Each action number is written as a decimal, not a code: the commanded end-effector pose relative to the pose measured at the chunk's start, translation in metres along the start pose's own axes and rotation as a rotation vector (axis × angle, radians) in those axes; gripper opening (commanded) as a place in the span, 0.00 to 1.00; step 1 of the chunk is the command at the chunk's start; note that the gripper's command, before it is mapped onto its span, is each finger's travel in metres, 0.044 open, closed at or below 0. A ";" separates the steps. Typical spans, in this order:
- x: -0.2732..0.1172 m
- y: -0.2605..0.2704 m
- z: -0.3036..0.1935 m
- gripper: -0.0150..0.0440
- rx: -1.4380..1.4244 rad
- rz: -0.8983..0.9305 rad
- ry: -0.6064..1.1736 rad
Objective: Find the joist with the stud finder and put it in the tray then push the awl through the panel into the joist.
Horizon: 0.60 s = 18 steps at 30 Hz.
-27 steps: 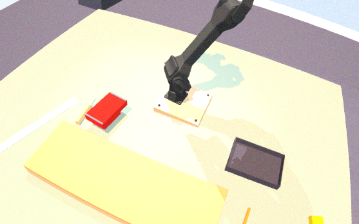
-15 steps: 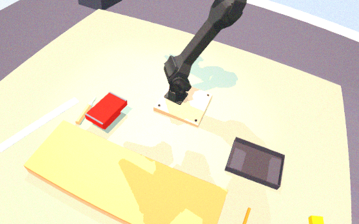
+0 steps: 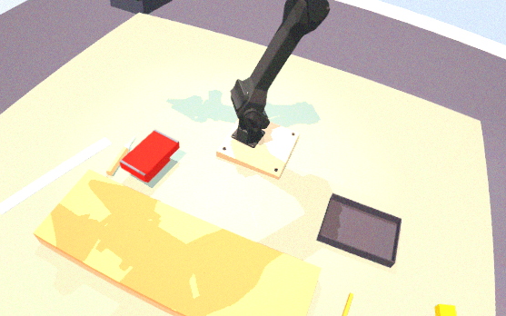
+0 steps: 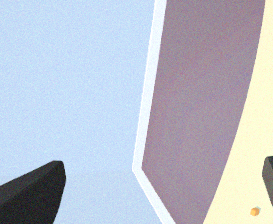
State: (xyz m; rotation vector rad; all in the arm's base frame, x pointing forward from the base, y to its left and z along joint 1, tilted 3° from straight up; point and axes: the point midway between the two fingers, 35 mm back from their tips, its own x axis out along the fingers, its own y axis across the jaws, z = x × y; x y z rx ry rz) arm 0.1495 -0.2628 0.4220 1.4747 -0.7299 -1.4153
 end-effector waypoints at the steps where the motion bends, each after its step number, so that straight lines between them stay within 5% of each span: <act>1: 0.037 -0.055 -0.036 1.00 0.027 -0.198 0.082; 9: 0.069 -0.177 -0.084 1.00 0.145 -0.623 0.155; 18: 0.050 -0.312 -0.102 1.00 0.316 -1.133 0.050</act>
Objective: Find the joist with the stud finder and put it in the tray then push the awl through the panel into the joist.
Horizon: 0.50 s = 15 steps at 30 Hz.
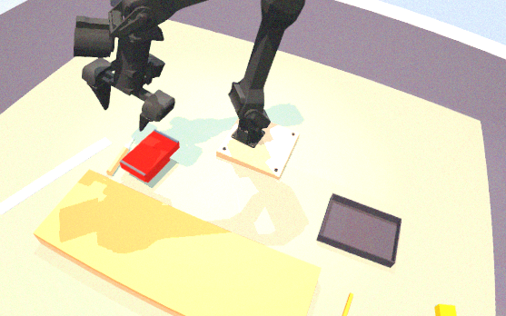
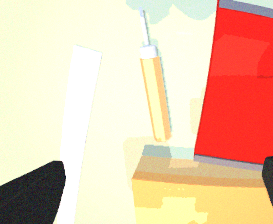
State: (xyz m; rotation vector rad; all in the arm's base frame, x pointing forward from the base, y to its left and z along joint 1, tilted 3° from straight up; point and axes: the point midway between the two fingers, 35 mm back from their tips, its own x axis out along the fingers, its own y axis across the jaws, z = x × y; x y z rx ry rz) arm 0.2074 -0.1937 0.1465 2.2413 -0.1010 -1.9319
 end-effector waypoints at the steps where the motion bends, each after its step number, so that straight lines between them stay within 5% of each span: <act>1: 0.034 -0.041 0.012 1.00 0.109 -0.197 -0.055; 15: 0.035 -0.046 0.011 1.00 0.114 -0.206 -0.057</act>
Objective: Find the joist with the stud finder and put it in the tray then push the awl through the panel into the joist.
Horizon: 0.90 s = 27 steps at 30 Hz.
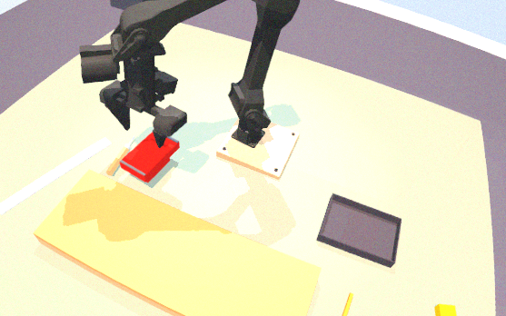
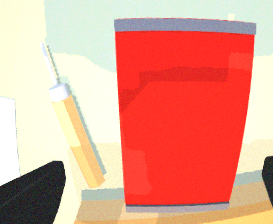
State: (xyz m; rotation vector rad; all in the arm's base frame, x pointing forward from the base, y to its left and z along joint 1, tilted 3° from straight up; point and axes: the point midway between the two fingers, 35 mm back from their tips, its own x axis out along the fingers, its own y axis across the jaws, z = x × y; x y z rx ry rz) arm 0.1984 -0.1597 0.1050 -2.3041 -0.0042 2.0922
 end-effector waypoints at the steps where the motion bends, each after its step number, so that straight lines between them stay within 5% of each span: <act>1: 0.002 -0.005 0.000 1.00 0.006 -0.012 -0.005; 27: 0.033 -0.011 0.000 1.00 0.006 -0.013 -0.005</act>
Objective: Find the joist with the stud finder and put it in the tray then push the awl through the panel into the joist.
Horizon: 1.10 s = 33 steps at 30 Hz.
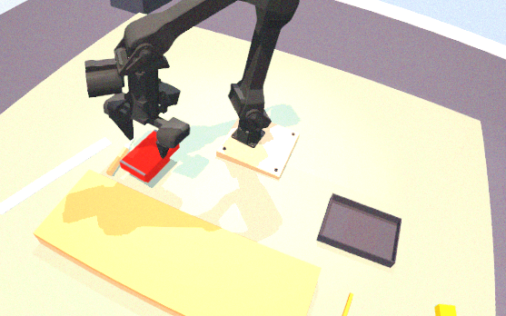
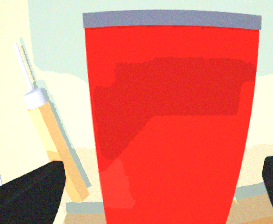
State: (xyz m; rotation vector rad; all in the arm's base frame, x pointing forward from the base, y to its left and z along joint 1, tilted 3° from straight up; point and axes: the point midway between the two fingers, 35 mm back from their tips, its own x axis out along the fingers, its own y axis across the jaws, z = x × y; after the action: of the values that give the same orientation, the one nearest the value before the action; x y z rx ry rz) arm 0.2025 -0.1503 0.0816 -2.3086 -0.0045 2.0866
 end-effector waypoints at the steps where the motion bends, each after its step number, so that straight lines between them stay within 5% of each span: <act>1: 0.010 -0.002 0.002 1.00 0.006 -0.013 -0.009; 15: 0.029 -0.003 0.004 1.00 0.006 -0.013 -0.010; 17: 0.029 -0.003 0.004 0.91 0.006 -0.013 -0.010; 30: 0.029 -0.003 0.004 0.76 0.006 -0.013 -0.010; 33: 0.027 -0.003 0.004 0.63 0.006 -0.013 -0.010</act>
State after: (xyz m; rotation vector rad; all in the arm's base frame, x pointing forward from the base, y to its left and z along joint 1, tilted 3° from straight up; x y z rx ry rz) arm 0.2012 -0.1469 0.0544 -2.2974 -0.0152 2.0884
